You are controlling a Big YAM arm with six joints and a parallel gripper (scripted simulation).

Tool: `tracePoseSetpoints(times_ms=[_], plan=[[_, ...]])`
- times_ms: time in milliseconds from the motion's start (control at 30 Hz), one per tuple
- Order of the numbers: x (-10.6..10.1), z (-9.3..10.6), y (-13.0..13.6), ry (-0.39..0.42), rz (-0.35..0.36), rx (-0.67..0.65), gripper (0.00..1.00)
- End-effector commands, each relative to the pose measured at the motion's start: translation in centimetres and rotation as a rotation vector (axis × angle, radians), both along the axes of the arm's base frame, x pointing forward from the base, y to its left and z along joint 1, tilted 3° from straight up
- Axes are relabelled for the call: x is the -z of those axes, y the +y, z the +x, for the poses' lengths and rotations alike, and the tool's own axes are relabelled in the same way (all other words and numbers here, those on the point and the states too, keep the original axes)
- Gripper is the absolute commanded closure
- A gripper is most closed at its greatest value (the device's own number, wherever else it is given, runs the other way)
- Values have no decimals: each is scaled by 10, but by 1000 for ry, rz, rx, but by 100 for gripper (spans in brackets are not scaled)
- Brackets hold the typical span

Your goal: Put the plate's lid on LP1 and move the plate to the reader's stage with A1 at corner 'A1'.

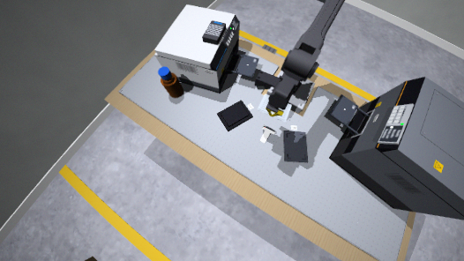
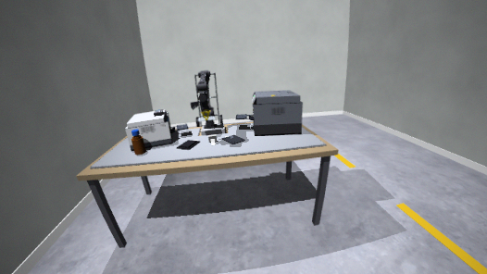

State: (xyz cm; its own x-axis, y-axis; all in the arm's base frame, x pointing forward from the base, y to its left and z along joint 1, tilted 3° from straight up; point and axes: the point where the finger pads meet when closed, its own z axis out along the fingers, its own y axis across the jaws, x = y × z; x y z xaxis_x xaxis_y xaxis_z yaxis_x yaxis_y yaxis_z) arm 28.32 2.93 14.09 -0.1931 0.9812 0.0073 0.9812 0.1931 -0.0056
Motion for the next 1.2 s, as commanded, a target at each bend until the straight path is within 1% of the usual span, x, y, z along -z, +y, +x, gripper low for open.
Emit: tracePoseSetpoints(times_ms=[0, 100, 233, 433, 567, 667, 833, 900, 1033, 1133, 1167], plan=[[-20, 20, 13, -34, 2, -38, 14], [-19, 19, 13, -30, 4, -45, 14], [-21, 19, 28, -27, 10, -44, 14], [-31, 17, 45, -52, 17, -124, 14], [-29, 11, 56, -41, 17, -191, 14], [-28, 10, 55, -38, 17, -195, 14], [-30, 7, 73, -36, 21, -271, 14], [-31, 7, 79, -34, 21, -253, 14], [-32, 6, 86, -32, 19, -277, 14], [-30, 0, 95, -22, 20, -334, 14], [-30, 0, 95, -22, 20, -334, 14]])
